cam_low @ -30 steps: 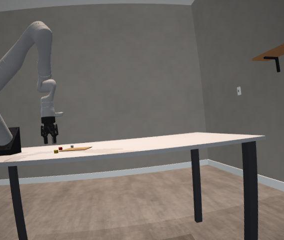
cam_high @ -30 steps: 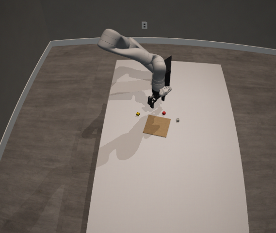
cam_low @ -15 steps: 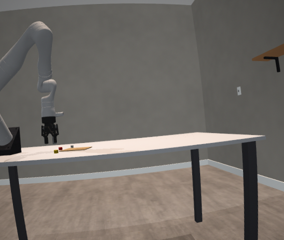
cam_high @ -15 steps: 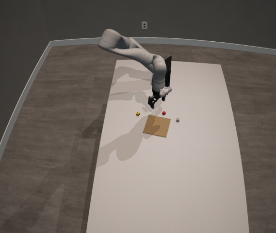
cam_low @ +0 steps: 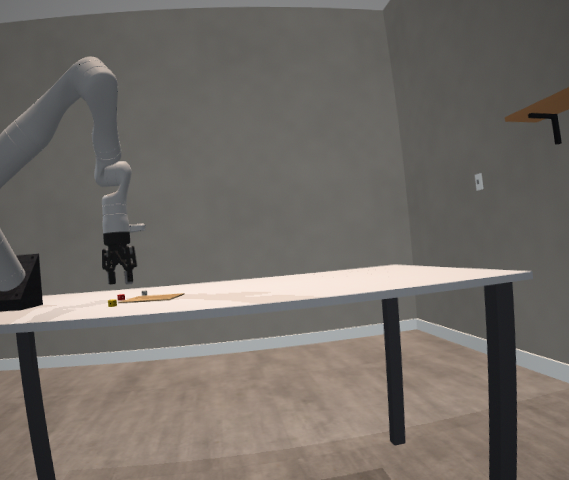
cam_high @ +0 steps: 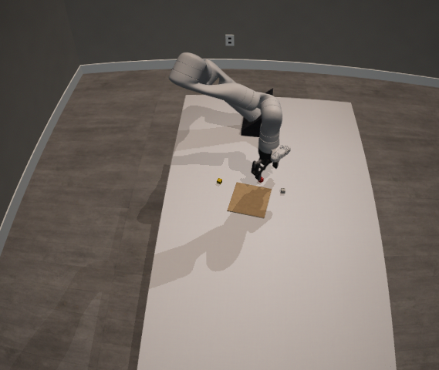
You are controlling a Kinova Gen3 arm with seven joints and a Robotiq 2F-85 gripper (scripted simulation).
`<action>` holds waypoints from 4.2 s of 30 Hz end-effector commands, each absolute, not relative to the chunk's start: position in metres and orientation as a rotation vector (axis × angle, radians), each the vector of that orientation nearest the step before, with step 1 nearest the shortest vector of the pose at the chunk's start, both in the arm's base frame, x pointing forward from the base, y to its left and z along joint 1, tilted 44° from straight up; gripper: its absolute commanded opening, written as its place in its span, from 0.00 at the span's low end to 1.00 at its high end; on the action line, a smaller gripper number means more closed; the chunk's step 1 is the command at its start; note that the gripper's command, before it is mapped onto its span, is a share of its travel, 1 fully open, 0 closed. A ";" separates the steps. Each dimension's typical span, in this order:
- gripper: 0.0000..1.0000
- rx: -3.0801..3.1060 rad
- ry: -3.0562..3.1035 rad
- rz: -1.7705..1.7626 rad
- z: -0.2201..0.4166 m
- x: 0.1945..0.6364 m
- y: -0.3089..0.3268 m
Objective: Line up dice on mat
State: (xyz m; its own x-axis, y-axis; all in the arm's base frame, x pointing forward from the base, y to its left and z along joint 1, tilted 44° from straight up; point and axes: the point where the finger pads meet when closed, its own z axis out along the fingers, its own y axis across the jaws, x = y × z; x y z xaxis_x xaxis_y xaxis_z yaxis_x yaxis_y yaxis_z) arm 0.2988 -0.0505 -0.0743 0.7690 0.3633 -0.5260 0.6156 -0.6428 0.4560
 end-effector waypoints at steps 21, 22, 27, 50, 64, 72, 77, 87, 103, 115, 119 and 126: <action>1.00 2.323 0.733 -0.526 -0.093 0.311 -0.037; 1.00 2.323 0.733 -0.526 -0.093 0.311 -0.037; 1.00 2.323 0.733 -0.526 -0.093 0.311 -0.037; 1.00 2.323 0.733 -0.526 -0.093 0.311 -0.037; 1.00 2.323 0.733 -0.526 -0.029 0.327 0.023; 1.00 2.323 0.733 -0.526 -0.013 0.331 0.039; 1.00 2.323 0.733 -0.526 -0.012 0.331 0.039; 1.00 2.316 0.760 -0.537 0.002 0.322 0.017; 1.00 2.311 0.778 -0.544 0.011 0.316 0.002; 1.00 2.311 0.777 -0.544 0.011 0.316 0.002; 1.00 2.312 0.773 -0.543 0.011 0.316 0.001; 1.00 2.324 0.719 -0.524 0.009 0.315 0.001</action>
